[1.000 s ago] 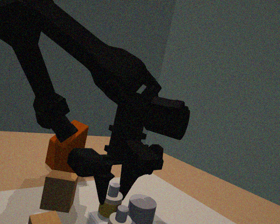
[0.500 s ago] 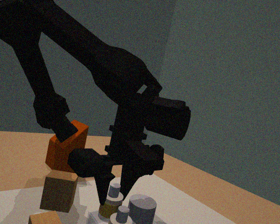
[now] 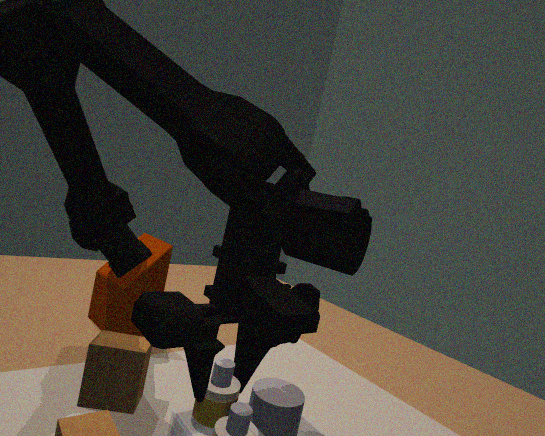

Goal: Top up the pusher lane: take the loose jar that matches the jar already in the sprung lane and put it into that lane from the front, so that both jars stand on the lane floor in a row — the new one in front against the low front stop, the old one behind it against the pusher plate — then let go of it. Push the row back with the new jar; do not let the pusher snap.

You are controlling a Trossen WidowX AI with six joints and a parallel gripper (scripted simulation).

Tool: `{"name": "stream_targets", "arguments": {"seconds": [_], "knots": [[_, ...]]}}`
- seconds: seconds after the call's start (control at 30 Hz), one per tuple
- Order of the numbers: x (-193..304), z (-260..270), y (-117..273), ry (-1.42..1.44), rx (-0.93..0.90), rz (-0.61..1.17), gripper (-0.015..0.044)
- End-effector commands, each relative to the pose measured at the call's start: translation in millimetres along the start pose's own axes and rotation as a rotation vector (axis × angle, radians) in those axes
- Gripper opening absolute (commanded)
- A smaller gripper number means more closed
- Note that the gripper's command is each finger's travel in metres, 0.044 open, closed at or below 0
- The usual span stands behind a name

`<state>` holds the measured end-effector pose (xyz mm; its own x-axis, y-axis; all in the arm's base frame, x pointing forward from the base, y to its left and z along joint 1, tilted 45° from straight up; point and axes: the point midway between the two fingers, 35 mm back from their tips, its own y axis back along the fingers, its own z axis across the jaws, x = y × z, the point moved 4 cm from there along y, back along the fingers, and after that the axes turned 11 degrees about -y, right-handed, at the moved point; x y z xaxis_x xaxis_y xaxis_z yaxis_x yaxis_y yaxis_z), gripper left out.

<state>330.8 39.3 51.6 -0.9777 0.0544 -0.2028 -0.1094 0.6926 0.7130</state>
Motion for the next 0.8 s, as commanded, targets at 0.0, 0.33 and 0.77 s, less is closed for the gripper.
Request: {"name": "stream_targets", "arguments": {"seconds": [0.0, 0.33, 0.77], "knots": [[-7.4, -0.1, 0.5, -0.019, 0.0, -0.026, 0.0], [-7.5, -0.1, -2.1, -0.019, 0.0, -0.026, 0.0], [-7.3, -0.2, -5.6, -0.019, 0.0, -0.026, 0.0]]}}
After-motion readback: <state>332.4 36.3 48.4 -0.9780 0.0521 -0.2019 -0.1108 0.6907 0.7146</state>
